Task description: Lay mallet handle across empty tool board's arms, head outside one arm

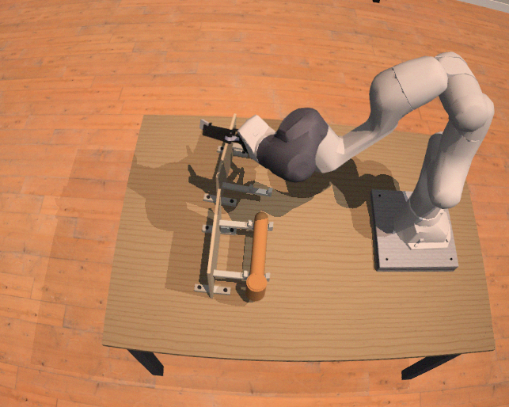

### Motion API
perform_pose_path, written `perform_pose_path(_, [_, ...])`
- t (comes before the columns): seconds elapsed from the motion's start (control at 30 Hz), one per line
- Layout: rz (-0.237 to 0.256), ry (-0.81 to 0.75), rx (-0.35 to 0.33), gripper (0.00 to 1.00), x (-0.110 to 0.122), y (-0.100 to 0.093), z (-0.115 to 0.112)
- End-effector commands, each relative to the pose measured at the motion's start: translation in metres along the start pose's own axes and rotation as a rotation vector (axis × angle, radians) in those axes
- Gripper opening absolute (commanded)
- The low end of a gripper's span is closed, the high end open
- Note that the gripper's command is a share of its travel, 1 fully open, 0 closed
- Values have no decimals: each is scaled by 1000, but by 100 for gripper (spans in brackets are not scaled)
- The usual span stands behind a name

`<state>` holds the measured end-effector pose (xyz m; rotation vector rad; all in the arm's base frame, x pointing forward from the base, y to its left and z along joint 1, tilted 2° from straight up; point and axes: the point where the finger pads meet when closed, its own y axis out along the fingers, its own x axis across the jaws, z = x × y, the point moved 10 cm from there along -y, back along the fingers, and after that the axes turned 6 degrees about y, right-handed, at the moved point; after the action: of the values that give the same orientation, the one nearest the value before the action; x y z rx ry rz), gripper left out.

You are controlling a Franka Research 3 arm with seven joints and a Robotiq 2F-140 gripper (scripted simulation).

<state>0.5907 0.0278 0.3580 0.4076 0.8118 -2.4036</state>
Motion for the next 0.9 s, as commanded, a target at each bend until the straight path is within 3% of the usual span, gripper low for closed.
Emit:
perform_pose_path(0.0, [-90, -73, -114, 100, 2, -25, -23])
perform_pose_path(0.1, [-147, -45, -196, 100, 1, -46, -42])
perform_pose_path(0.17, [-147, -45, -196, 100, 1, -46, -42])
perform_pose_path(0.2, [-194, -24, -265, 100, 1, -63, -58])
perform_pose_path(0.67, [-451, 106, -619, 100, 2, -144, -141])
perform_pose_path(0.73, [-451, 106, -619, 100, 2, -144, -141])
perform_pose_path(0.77, [-496, 130, -680, 100, 3, -156, -156])
perform_pose_path(0.87, [-548, 158, -752, 100, 5, -170, -175])
